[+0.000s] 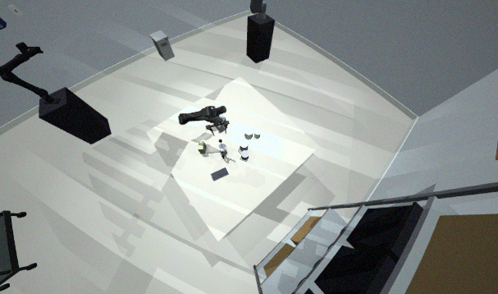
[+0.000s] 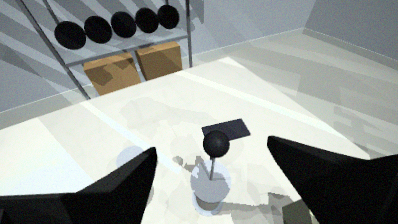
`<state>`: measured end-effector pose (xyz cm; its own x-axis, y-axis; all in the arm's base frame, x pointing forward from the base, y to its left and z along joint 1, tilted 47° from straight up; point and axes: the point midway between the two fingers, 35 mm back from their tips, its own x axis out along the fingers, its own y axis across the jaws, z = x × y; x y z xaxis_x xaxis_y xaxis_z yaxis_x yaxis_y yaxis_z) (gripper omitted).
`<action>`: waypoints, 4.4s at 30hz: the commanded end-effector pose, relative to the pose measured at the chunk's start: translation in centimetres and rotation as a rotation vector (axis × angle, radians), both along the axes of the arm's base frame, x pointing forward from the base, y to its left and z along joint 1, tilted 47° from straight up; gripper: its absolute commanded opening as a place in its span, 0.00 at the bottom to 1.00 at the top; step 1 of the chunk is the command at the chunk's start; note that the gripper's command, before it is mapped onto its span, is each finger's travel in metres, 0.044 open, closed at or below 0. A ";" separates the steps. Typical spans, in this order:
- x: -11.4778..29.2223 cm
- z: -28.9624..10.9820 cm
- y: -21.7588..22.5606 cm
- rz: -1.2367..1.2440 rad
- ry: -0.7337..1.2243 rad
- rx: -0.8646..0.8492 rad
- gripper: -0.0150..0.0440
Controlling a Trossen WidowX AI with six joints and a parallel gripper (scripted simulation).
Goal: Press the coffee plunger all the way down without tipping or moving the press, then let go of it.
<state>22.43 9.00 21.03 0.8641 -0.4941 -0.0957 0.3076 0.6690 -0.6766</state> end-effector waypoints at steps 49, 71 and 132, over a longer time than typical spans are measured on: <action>3.3 -1.7 -3.7 -0.053 -0.035 0.026 1.00; 3.2 -1.3 -4.0 -0.040 -0.062 0.012 0.56; 5.6 -6.8 -8.8 -0.040 -0.058 0.018 0.46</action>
